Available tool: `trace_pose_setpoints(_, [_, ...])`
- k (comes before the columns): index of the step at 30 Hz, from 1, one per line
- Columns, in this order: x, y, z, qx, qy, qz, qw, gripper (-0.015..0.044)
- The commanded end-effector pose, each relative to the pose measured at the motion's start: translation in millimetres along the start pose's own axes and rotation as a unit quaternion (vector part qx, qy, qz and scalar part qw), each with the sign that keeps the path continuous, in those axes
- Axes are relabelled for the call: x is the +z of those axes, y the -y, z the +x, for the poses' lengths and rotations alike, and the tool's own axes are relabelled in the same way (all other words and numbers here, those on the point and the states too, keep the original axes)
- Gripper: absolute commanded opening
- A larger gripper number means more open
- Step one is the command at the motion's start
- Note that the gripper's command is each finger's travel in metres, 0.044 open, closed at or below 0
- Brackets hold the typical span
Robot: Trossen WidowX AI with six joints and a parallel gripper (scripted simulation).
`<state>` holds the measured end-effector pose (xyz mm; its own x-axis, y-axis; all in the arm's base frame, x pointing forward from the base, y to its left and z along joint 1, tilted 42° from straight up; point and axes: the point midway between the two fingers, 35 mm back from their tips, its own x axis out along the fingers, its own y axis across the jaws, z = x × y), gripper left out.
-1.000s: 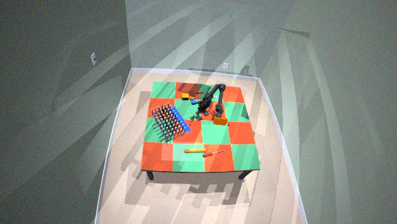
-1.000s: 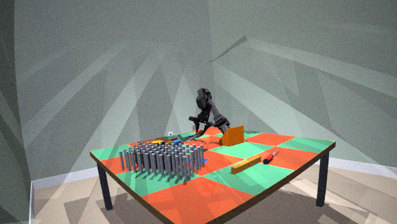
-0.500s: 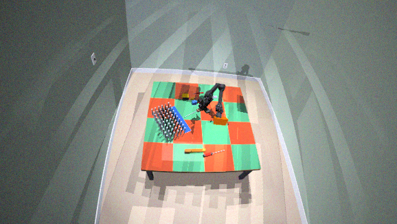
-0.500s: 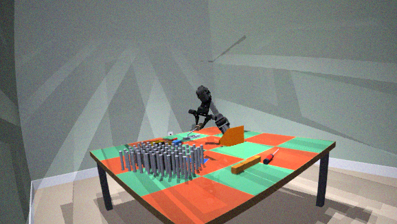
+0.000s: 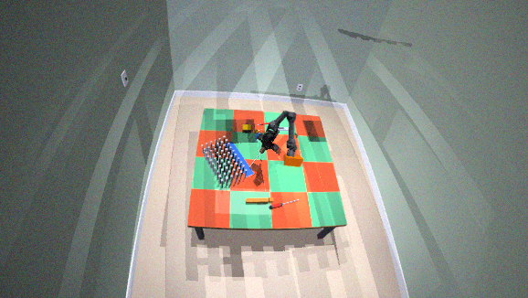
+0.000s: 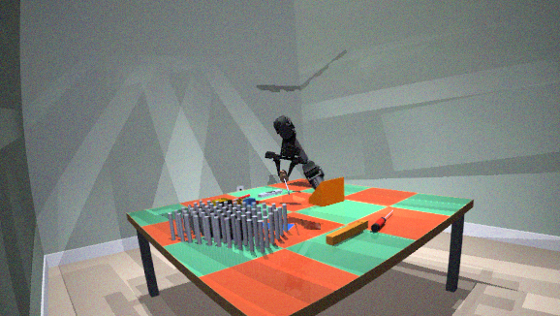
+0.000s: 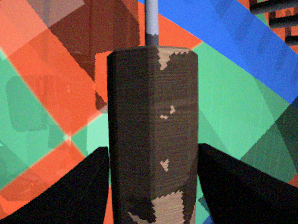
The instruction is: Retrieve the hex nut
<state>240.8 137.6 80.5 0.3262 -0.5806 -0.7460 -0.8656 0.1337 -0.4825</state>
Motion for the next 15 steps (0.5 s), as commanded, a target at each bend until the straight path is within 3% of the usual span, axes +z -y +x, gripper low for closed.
trace_pose_setpoints(1, [18,-1,-5,0.017,0.009,-0.055,0.998,0.0000])
trace_pose_setpoints(15, [79,-10,-11,0.071,0.040,-0.245,0.966,0.0000])
